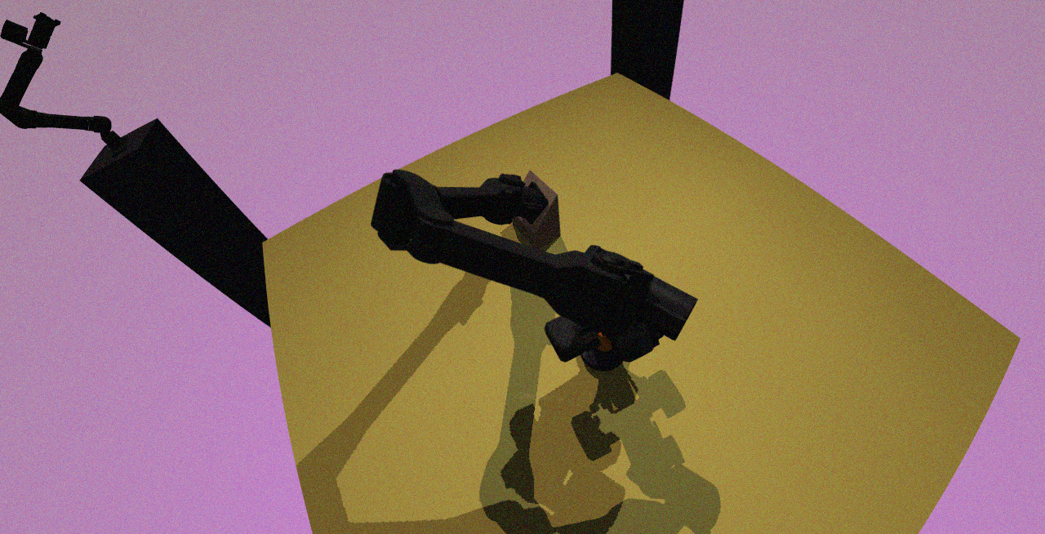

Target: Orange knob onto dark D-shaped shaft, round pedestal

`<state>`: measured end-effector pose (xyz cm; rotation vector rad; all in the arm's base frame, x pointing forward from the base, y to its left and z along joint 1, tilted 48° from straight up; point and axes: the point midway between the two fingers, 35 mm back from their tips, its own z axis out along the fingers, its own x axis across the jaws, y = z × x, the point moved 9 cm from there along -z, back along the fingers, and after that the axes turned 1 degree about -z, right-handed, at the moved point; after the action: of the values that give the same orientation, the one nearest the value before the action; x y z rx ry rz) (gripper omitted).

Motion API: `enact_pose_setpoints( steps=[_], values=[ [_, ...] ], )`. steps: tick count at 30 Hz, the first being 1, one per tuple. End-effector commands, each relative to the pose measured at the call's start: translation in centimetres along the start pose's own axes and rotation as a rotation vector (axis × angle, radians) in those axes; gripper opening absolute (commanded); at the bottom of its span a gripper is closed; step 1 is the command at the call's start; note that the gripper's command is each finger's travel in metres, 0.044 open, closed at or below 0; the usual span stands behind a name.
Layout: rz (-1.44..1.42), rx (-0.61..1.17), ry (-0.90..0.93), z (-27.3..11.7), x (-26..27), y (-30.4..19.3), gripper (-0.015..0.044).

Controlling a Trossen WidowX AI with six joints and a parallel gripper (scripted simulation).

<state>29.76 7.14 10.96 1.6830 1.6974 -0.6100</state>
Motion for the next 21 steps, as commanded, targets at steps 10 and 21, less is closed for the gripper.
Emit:
enact_pose_setpoints(
  steps=[10,21],
  values=[
    [-0.001,-0.001,0.0,-0.08,0.02,-0.01,0.0131],
    [-0.001,-0.001,0.0,-0.08,0.02,-0.01,0.042]
  ],
)
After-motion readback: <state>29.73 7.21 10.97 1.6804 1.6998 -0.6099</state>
